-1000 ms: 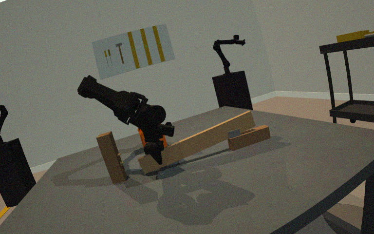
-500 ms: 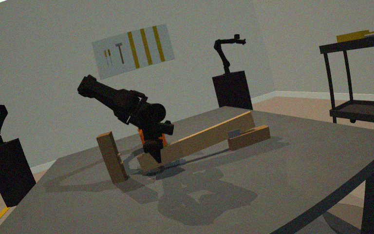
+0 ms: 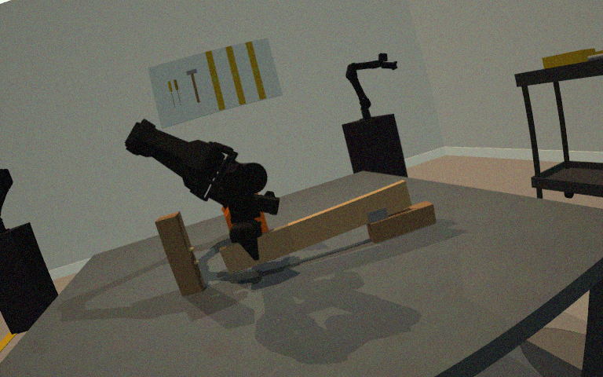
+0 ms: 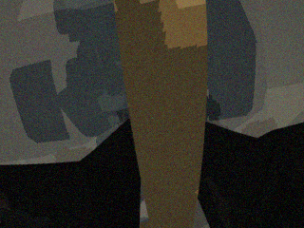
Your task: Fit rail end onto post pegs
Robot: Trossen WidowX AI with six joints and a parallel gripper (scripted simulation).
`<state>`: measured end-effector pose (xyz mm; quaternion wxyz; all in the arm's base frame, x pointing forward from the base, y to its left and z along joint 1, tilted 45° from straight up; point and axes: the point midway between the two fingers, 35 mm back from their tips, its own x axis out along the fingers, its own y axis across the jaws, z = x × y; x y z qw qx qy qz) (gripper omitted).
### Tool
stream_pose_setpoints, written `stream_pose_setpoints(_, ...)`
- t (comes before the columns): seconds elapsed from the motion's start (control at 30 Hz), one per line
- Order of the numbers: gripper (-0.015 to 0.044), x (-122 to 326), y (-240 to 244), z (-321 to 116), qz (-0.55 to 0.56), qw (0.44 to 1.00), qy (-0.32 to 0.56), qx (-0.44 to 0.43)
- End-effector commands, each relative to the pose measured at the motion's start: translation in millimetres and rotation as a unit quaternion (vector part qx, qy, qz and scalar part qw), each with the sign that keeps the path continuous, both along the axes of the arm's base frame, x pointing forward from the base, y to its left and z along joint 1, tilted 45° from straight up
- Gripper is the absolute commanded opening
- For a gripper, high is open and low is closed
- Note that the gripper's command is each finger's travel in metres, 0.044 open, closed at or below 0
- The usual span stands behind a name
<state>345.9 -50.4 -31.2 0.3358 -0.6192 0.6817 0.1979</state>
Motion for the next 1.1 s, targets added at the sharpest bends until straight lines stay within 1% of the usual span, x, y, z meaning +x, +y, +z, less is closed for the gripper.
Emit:
stream_pose_setpoints(0.0, 0.0000, 3, 5, 2, 0.002, 1.000, -0.003, 0.006)
stream_pose_setpoints(1.07, 0.0000, 3, 17, 14, 0.002, 1.000, -0.003, 0.006)
